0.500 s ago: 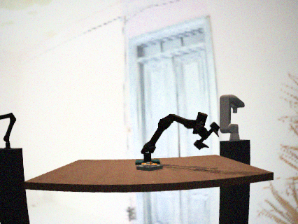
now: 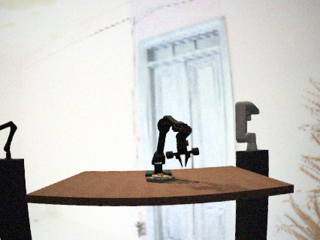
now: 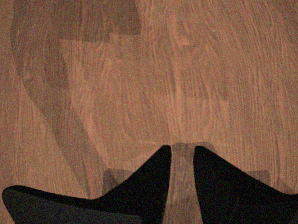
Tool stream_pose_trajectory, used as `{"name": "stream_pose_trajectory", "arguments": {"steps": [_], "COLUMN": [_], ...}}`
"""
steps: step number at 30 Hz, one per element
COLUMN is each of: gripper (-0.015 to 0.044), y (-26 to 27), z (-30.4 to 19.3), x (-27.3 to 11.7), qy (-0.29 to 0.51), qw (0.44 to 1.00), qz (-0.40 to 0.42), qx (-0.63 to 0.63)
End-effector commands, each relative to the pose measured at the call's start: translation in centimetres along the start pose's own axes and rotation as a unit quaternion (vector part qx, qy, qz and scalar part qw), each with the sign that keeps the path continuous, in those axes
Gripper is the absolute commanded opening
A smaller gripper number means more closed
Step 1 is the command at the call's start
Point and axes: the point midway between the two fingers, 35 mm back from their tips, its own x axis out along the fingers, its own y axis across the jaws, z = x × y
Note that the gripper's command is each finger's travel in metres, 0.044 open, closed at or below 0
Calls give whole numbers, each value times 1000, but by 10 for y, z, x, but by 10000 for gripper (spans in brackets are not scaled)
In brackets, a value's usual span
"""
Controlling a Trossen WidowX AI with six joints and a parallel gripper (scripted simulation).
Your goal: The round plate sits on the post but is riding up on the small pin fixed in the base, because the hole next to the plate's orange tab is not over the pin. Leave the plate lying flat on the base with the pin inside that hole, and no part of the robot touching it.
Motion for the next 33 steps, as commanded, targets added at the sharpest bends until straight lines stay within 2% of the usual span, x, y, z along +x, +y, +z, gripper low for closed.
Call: {"name": "stream_pose_trajectory", "arguments": {"steps": [1,7,14,25,33], "gripper": [0,0,0,0,0], "y": [-62,-126,-121,-125,-129], "z": [-39,-83,-86,-105,-104], "x": [-19,-48,-48,-8,-5], "qy": [102,215,215,215,215], "qw": [993,972,972,972,972], "qz": [-31,-37,-37,-37,-37], "qx": [-48,-84,-83,-83,-84]}}
